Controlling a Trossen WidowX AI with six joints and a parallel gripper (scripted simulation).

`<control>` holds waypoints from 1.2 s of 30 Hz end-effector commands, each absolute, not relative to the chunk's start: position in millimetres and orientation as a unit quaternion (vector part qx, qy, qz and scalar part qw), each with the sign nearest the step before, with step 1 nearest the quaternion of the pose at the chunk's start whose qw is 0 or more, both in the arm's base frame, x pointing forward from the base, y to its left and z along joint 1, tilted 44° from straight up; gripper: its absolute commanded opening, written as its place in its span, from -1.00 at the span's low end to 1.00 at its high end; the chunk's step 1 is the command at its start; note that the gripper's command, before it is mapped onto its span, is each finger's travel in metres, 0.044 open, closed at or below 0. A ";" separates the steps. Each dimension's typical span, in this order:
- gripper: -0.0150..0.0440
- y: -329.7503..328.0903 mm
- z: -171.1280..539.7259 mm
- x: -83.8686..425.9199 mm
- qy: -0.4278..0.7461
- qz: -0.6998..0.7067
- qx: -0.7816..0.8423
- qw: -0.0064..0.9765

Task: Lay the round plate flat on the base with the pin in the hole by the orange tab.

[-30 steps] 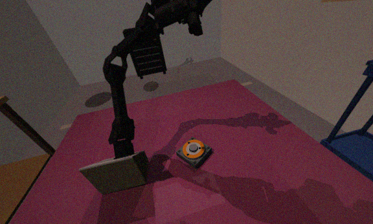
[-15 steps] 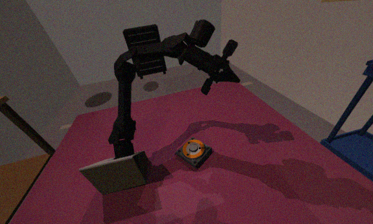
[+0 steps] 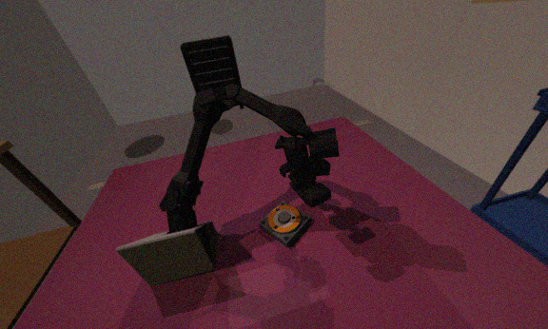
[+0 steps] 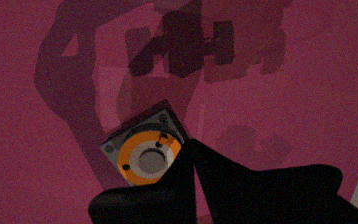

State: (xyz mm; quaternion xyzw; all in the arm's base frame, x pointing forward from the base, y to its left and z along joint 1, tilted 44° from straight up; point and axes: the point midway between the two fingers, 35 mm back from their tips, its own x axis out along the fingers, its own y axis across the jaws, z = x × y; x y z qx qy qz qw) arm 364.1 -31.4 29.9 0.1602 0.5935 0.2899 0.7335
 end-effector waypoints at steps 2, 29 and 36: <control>-0.49 -14.2 12.7 339.7 0.640 0.281 0.238 0.674; -0.49 20.9 -20.4 341.5 0.640 0.282 0.239 0.674; -0.49 27.4 -14.8 348.5 0.640 0.282 0.239 0.674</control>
